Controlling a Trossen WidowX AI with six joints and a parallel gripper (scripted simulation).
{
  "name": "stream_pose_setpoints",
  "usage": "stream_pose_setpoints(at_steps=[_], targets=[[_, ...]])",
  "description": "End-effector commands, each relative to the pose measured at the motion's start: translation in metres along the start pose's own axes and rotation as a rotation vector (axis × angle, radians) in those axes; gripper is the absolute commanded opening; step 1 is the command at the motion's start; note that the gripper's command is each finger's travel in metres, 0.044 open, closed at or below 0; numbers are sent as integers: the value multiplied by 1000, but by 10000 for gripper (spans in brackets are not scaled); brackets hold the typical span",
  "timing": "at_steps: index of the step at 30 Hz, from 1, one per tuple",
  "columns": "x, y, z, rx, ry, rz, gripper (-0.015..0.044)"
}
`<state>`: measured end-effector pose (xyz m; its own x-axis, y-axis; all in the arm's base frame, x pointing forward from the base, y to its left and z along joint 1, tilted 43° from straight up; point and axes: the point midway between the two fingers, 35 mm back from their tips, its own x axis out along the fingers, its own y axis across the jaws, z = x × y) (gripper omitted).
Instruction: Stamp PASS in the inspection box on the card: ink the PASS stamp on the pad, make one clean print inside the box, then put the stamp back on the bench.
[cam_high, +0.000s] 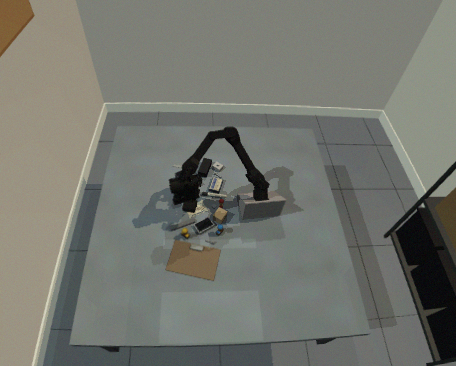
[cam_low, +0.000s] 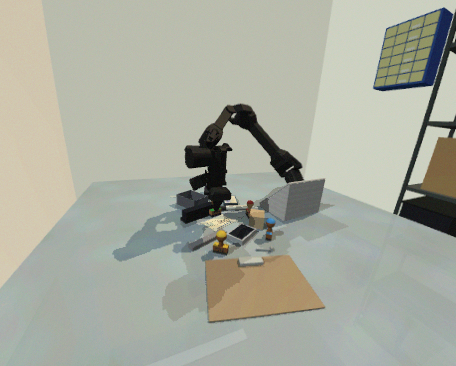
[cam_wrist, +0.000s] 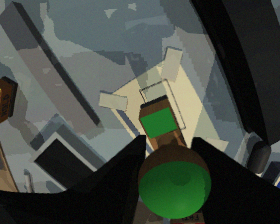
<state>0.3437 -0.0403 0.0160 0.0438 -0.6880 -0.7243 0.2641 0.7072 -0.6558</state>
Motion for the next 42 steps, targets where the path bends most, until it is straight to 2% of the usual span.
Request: stream_pose_setpoints(at_steps=[1,42], targets=[[3,0,0,-4,-2,-3,0],[29,-1,-2,-5,-4,-7,0]])
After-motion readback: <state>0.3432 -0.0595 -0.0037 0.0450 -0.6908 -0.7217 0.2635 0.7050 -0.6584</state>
